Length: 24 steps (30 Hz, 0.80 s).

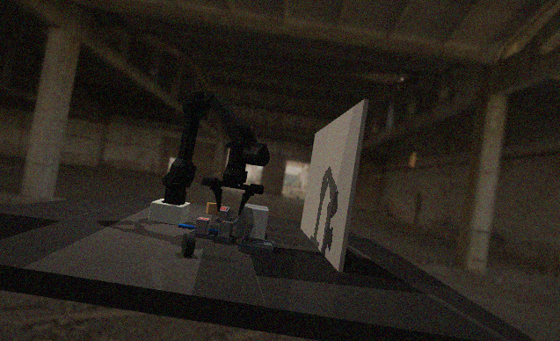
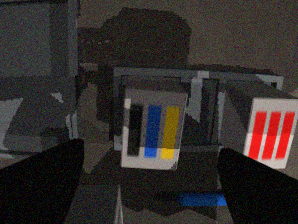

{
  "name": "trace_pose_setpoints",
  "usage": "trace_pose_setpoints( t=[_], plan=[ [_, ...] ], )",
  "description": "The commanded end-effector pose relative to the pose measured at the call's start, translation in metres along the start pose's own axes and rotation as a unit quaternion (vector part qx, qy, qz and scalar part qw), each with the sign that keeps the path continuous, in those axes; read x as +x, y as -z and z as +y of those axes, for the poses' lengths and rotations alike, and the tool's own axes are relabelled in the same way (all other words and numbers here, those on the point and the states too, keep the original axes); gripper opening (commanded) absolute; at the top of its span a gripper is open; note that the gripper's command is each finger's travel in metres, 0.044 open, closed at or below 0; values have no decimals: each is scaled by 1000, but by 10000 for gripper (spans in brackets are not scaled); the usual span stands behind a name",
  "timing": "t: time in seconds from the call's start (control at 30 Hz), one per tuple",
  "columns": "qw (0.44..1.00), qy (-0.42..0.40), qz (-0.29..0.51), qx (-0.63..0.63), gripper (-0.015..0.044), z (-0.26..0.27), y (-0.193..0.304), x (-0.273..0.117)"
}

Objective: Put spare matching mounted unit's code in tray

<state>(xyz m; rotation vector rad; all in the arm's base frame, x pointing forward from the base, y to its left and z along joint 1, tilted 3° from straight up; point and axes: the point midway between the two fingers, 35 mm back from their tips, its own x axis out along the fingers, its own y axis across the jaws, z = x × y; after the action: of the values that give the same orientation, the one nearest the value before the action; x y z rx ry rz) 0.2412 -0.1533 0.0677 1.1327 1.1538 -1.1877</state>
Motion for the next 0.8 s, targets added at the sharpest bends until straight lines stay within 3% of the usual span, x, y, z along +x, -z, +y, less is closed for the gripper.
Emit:
trace_pose_setpoints(
  t=[0.0, 0.77],
  plan=[
    [1000, 0, 2, 1, 300, 0, 1, 6],
    [1000, 0, 2, 1, 300, 0, 1, 44]
  ],
)
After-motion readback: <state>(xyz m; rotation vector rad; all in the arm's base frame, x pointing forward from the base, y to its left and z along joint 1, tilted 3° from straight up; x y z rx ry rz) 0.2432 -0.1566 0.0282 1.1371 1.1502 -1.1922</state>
